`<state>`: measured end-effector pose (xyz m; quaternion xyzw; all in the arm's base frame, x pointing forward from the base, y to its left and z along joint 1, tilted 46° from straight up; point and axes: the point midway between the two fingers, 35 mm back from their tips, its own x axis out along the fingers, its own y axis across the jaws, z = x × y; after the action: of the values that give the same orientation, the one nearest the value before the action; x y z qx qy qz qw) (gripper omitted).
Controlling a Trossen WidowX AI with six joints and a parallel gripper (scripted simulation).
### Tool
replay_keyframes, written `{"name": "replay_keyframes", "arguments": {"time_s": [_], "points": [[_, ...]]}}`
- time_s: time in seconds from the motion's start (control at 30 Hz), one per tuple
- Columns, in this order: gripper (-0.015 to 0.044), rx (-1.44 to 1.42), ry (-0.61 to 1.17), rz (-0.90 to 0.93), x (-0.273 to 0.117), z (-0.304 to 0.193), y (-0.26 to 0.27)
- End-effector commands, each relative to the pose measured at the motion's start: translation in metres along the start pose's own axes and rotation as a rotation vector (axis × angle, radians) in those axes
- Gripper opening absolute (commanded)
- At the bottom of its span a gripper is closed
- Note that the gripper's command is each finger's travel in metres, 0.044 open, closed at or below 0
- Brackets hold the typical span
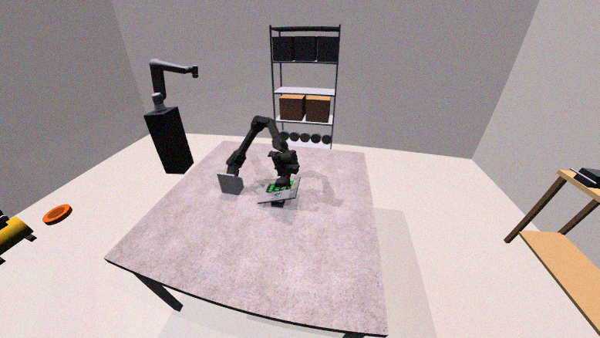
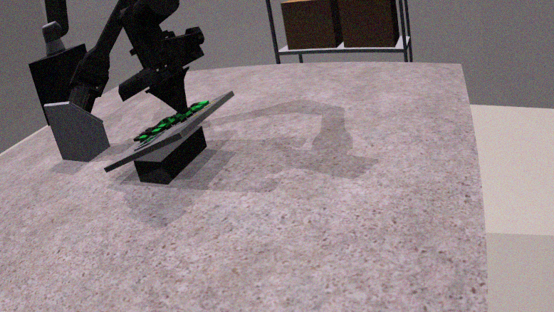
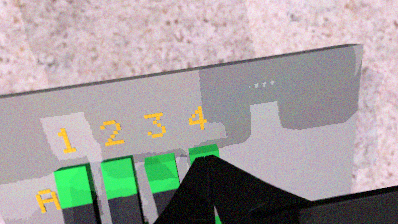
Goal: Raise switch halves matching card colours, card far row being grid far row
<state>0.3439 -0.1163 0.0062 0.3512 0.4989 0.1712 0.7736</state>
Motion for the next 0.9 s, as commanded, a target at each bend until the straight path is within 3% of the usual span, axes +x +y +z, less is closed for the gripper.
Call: {"name": "replay_keyframes", "arguments": {"time_s": [0.0,0.53,0.7,0.87], "points": [[0.0,0.004,0.001,0.001,0.001,0.0,0.0],[0.0,0.004,0.001,0.001,0.003,0.0,0.0],[0.0,0.004,-0.022,-0.002,-0.058,-0.003,-0.001],[0.0,0.004,-0.024,-0.002,-0.062,-0.003,-0.001]]}}
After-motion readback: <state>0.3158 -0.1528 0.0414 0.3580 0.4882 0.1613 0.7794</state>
